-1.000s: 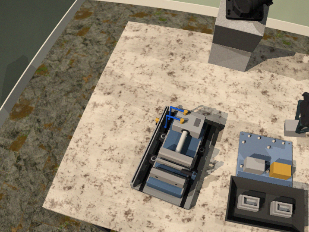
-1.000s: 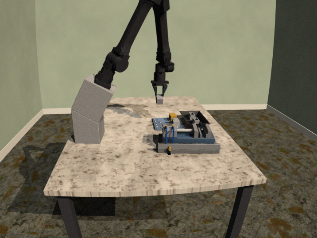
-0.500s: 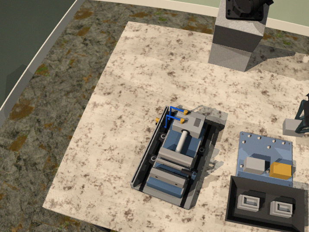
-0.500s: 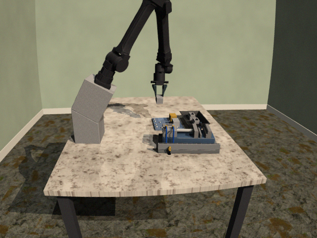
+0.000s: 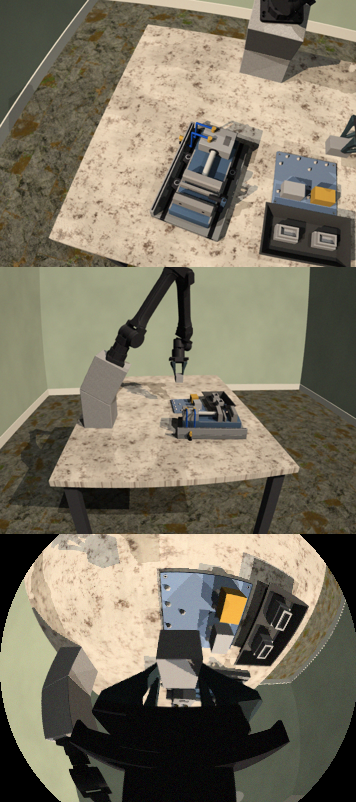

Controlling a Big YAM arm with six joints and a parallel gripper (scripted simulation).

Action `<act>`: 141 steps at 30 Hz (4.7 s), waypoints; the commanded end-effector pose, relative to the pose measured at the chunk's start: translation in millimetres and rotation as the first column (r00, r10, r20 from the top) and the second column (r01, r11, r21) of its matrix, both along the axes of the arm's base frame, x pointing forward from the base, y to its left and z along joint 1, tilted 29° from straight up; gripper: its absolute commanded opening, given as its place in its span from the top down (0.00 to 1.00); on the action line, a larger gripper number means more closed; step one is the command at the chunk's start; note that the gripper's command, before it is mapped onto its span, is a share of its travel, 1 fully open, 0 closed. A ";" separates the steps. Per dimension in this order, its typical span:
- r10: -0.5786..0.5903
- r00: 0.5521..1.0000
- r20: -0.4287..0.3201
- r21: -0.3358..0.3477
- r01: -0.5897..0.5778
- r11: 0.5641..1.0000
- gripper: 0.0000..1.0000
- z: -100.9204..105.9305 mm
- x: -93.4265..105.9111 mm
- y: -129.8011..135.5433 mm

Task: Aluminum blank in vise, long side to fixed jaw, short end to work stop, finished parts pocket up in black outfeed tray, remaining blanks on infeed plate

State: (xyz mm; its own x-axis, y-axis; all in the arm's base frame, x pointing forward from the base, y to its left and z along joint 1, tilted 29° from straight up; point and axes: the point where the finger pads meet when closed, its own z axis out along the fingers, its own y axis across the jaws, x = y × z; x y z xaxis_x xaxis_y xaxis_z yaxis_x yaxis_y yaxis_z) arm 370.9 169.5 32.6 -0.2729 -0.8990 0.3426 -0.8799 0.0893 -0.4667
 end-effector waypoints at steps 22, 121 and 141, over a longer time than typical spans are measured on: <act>-0.017 0.999 0.049 0.001 0.017 1.000 1.00 21.7 9.2 16.8; -0.016 0.998 0.063 0.014 0.016 1.000 1.00 14.2 19.6 30.8; -0.024 0.999 0.038 -0.009 0.024 1.000 1.00 -7.6 27.7 20.6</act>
